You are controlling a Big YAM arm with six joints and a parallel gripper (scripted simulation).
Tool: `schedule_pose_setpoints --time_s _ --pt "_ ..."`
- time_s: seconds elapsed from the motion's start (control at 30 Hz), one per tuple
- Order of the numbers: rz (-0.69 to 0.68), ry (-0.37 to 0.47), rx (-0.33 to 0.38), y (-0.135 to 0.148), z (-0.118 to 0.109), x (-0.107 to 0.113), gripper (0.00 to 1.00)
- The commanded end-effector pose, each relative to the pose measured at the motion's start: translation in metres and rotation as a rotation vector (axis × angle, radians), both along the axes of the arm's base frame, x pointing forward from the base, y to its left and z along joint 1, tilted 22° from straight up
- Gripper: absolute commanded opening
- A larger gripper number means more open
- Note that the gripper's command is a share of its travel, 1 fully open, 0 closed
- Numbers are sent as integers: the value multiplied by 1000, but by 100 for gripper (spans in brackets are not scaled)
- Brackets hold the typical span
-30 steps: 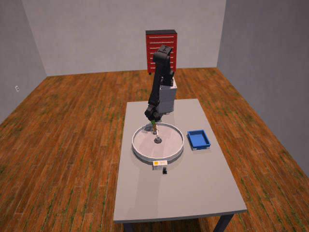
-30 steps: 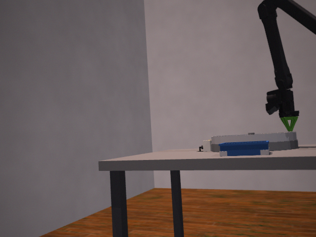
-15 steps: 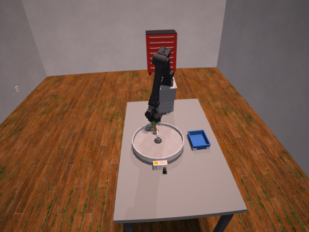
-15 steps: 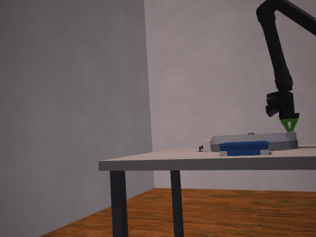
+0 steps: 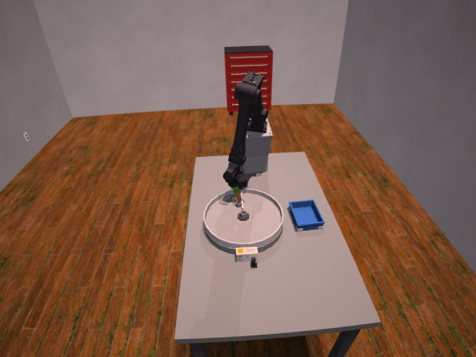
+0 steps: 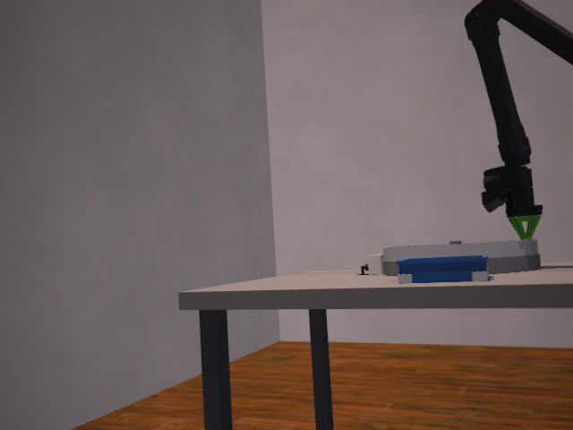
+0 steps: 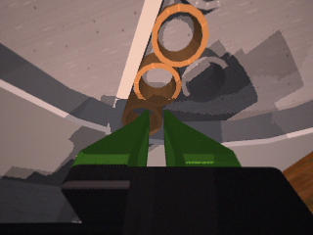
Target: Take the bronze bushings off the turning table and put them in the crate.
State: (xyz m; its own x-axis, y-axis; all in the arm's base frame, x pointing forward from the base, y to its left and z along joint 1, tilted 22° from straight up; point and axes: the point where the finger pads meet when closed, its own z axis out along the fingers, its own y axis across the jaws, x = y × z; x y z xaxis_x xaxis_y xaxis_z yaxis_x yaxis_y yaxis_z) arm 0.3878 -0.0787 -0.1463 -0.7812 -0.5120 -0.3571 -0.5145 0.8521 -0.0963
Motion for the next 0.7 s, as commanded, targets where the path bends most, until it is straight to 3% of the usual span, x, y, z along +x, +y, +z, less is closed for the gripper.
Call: schedule_pose_setpoints --time_s 0.0,0.47,0.5,0.67 --pt "-3 -22 -3 2 8 7 13" --pt "-3 -22 -3 2 8 7 13" --pt "-3 -22 -3 2 8 7 0" --pt "-2 -3 5 3 5 0 0"
